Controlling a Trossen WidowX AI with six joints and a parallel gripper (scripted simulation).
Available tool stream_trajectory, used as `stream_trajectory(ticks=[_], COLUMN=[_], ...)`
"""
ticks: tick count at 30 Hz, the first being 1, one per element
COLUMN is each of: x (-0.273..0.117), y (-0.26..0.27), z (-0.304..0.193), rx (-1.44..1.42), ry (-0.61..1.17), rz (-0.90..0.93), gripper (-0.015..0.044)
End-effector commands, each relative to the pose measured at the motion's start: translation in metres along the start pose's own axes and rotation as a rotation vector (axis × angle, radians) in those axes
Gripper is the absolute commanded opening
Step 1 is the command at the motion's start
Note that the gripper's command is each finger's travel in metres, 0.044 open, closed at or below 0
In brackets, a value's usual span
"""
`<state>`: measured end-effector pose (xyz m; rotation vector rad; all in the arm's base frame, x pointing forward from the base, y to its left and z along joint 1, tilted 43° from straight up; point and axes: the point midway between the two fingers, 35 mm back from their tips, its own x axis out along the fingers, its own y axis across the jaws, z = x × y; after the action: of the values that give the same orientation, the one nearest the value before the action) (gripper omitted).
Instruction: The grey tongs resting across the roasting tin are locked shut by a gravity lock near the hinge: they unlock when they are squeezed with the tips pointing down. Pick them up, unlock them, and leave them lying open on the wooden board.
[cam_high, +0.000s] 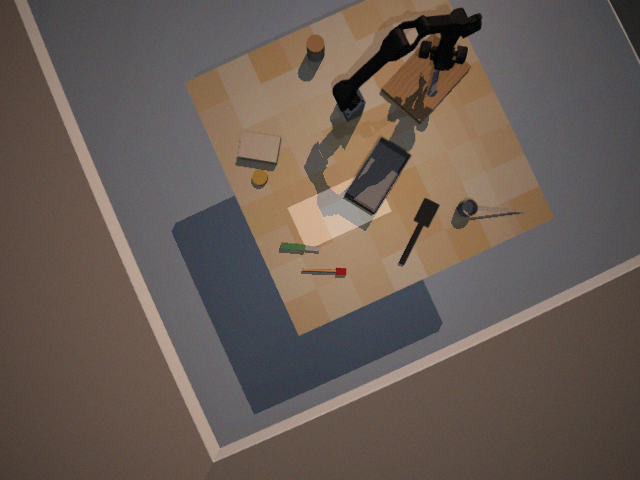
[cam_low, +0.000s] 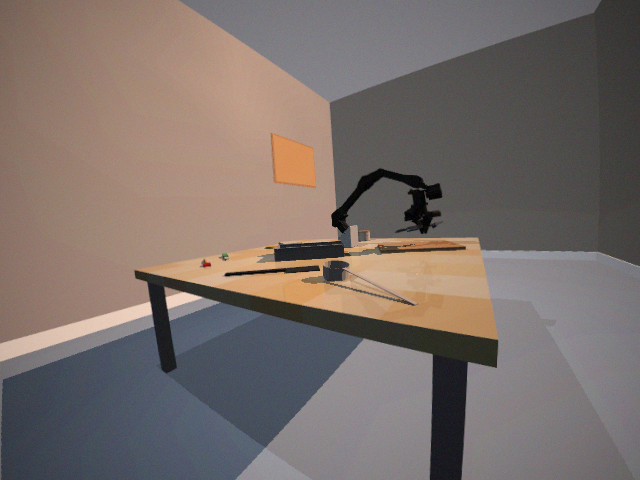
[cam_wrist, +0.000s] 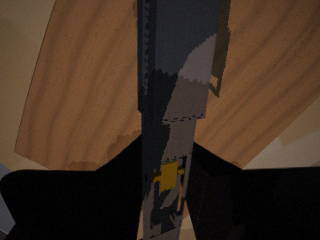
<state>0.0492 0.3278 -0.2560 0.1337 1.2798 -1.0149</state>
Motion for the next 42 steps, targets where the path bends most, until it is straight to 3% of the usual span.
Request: stream_trajectory(ticks=[1, 17, 39, 42], x=[0.008, 0.023, 0.022, 0.022], y=[-0.002, -0.004, -0.004, -0.004], z=[0.002, 0.004, 0.003, 0.003], rx=[0.003, 0.003, 0.001, 0.001], ry=[-0.004, 0.002, 0.005, 0.005], rz=[0.002, 0.009, 0.006, 0.006], gripper=[-0.015, -0.015, 0.0427, 0.044])
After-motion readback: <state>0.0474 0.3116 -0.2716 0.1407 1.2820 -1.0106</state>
